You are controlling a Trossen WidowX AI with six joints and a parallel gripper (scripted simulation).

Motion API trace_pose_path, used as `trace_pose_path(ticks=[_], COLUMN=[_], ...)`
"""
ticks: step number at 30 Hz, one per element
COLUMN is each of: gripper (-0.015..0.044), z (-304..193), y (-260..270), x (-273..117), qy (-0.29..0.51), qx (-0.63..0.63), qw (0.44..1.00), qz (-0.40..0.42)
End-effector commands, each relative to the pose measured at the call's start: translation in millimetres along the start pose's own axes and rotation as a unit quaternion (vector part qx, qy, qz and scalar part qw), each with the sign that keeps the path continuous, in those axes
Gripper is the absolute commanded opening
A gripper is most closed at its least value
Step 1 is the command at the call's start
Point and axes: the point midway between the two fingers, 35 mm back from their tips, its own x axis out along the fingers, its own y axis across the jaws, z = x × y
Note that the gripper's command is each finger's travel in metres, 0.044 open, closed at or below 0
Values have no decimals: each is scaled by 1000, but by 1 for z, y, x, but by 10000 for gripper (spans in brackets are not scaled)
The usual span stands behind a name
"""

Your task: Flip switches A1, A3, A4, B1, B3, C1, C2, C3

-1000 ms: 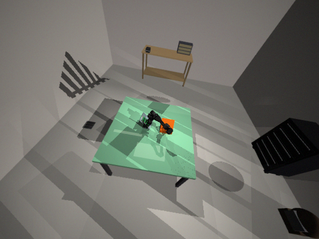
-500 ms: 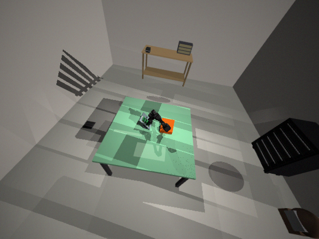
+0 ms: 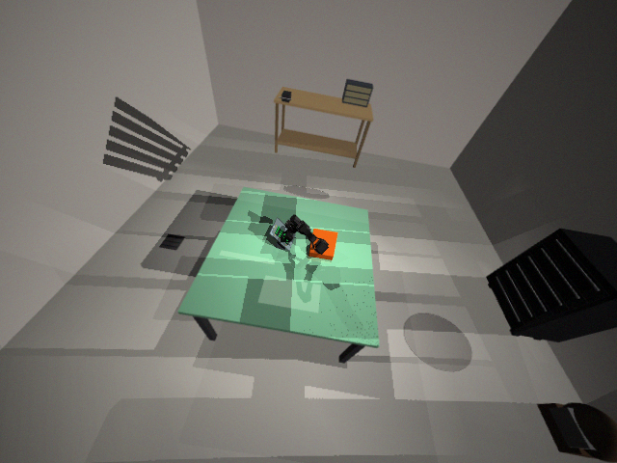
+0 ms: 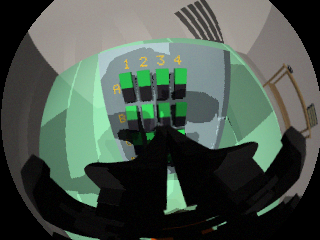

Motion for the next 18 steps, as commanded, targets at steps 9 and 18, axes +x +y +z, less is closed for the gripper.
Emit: trace_pose_path(ticks=[9,18], gripper=[0,0], z=[-3,-3], y=[-1,-1], x=[15,15], qy=[5,5], qx=[5,5], qw=[1000,1000], qz=[-2,-2])
